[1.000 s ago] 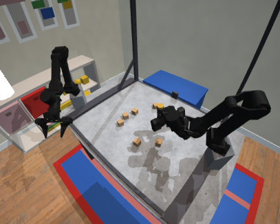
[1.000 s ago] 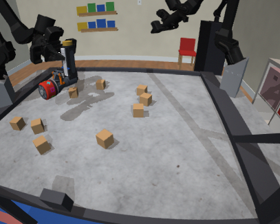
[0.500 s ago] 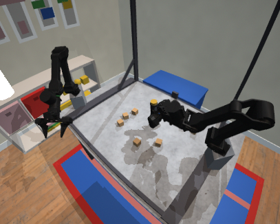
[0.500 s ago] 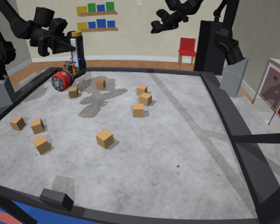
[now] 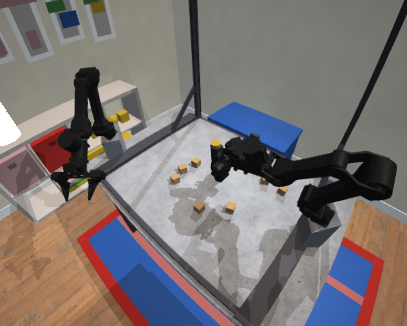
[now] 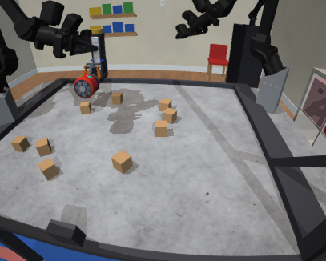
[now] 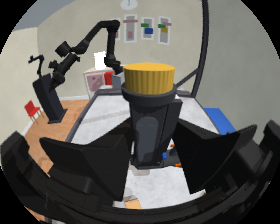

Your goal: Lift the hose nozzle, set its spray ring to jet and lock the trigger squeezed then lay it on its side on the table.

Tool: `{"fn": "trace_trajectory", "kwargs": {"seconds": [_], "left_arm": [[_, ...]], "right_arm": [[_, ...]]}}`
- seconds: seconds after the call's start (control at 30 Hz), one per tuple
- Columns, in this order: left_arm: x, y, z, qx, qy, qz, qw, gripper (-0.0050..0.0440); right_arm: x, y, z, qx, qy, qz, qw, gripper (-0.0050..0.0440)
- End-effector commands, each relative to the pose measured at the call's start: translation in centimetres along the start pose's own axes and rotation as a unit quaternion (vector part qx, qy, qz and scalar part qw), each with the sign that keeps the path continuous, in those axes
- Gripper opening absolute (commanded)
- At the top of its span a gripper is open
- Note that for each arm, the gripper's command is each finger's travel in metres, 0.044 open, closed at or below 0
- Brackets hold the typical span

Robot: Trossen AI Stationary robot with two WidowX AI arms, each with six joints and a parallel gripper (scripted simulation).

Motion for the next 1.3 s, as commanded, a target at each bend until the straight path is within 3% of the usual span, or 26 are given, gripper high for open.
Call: {"fn": "trace_trajectory", "kwargs": {"seconds": [0.0, 0.1, 0.13, 0.47, 0.7, 0.73, 0.93, 1.13, 1.23, 1.27], "left_arm": [[-2.3, -0.8, 1.1, -0.039, 0.005, -0.018, 0.999, 0.0169], [-2.0, -0.6, 0.9, -0.029, 0.003, -0.019, 0.999, 0.0169], [-2.7, -1.1, 1.3, -0.055, 0.009, -0.015, 0.998, 0.0169], [-4.9, -2.7, 2.6, -0.137, 0.028, -0.003, 0.99, 0.0169], [-4.4, -2.3, 2.3, -0.121, 0.024, -0.006, 0.992, 0.0169], [-5.1, -2.8, 2.8, -0.146, 0.03, -0.001, 0.989, 0.0169], [-6.7, -3.9, 3.6, -0.195, 0.042, 0.004, 0.98, 0.0169], [-7.8, -5.0, 4.3, -0.241, 0.051, 0.015, 0.969, 0.0169], [-7.5, -4.8, 4.1, -0.231, 0.048, 0.013, 0.972, 0.0169], [-8.2, -5.2, 4.6, -0.256, 0.055, 0.018, 0.965, 0.0169]], "right_arm": [[-0.9, 0.2, 0.2, -0.002, -0.001, -0.012, 1.0, 0.0406], [-0.9, 0.2, 0.2, -0.002, -0.001, -0.012, 1.0, 0.0406], [-0.9, 0.2, 0.2, -0.002, -0.001, -0.012, 1.0, 0.0406], [-0.9, 0.2, 0.2, -0.002, -0.001, -0.012, 1.0, 0.0406], [-0.9, 0.2, 0.2, -0.002, -0.001, -0.012, 1.0, 0.0406], [-0.9, 0.2, 0.2, -0.002, -0.001, -0.012, 1.0, 0.0406], [-0.9, 0.2, 0.2, -0.002, -0.001, -0.012, 1.0, 0.0406], [-0.9, 0.2, 0.2, -0.002, -0.001, -0.012, 1.0, 0.0406], [-0.9, 0.2, 0.2, -0.002, -0.001, -0.012, 1.0, 0.0406], [-0.9, 0.2, 0.2, -0.002, -0.001, -0.012, 1.0, 0.0406]]}}
Point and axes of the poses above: on each arm, the point midway between the two fingers, 35 mm back from their tips, its own y axis back along the fingers, its own z axis across the jaws, x = y × z, the point moved 2 cm from there along y, back along the fingers, and after that the axes turned 12 degrees about -y, right-handed, at the moved point
